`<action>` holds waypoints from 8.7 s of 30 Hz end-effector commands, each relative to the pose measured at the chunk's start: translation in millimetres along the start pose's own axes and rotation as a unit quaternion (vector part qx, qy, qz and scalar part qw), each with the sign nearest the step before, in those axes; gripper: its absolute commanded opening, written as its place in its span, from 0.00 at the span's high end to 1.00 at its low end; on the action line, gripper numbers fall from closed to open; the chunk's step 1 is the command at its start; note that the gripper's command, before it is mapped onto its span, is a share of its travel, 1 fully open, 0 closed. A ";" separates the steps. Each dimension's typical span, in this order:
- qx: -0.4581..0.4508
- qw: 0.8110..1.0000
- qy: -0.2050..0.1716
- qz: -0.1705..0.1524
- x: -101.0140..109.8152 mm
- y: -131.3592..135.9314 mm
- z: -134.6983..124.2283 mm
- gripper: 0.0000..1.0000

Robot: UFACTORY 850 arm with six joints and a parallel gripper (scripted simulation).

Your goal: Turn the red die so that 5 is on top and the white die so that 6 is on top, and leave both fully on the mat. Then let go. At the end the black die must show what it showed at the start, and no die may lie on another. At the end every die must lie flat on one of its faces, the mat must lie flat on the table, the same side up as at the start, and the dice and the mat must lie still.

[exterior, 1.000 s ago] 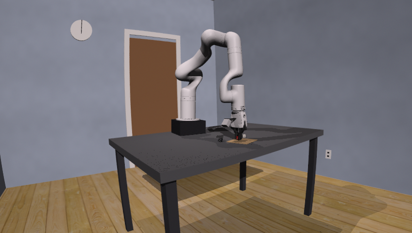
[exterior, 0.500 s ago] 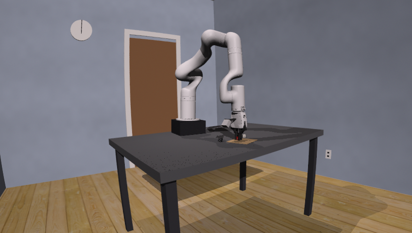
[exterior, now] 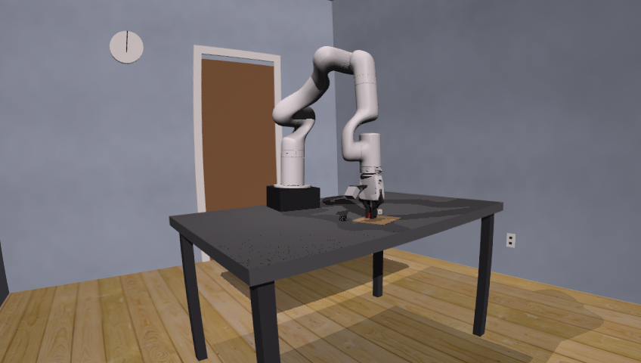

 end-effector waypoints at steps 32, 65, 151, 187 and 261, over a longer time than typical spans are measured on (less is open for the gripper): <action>0.000 1.000 0.000 0.001 0.6 -0.7 0.2 0.77; 0.000 1.000 0.000 0.001 27.6 -0.7 0.2 0.64; 0.565 0.822 0.079 -0.004 86.9 -9.6 -18.3 0.00; 0.918 0.386 0.088 -0.004 82.4 -15.5 -61.4 0.00; 0.903 -0.429 0.000 -0.002 73.4 19.4 -120.6 0.64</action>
Point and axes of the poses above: the point where the finger pads meet when closed, its own x axis back along the fingers, its own y axis across the jaws, z = x × y, the point moved 10 cm from there along x, back along the fingers, and after that the axes turned 13 degrees about x, right-handed, at the moved point
